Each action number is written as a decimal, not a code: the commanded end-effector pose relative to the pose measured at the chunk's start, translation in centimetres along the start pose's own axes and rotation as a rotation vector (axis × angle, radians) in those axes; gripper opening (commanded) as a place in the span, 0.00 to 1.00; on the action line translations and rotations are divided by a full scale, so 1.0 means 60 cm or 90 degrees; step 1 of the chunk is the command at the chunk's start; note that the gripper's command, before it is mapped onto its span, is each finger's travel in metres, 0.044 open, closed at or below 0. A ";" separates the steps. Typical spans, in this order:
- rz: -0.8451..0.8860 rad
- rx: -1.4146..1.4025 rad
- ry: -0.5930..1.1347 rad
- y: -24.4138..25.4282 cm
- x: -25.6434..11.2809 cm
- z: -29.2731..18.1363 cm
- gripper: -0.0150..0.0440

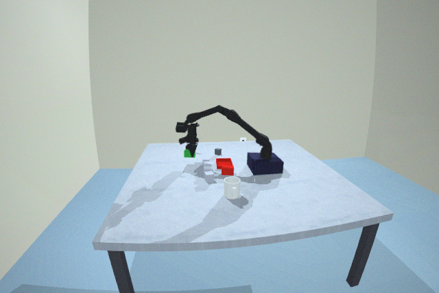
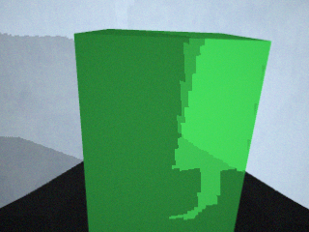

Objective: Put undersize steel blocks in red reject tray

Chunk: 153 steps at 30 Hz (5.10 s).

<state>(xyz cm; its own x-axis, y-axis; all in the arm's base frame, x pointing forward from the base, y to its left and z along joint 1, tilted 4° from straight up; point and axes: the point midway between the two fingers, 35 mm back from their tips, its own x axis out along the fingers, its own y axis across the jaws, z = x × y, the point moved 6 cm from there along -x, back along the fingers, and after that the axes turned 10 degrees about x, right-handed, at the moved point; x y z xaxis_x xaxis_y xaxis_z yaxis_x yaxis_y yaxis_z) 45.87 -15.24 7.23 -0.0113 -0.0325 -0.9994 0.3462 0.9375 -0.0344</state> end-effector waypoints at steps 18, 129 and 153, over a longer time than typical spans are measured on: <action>0.000 -0.003 0.002 0.003 0.040 0.004 0.25; 0.000 -0.003 0.002 0.003 0.076 0.000 0.25; 0.000 -0.003 0.002 0.003 0.081 -0.011 0.25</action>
<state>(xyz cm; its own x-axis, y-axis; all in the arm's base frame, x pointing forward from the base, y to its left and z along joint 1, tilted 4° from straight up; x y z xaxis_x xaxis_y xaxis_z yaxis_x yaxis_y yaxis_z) 45.45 -15.09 2.13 -0.0200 -0.0296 -0.9994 0.3454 0.9378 -0.0347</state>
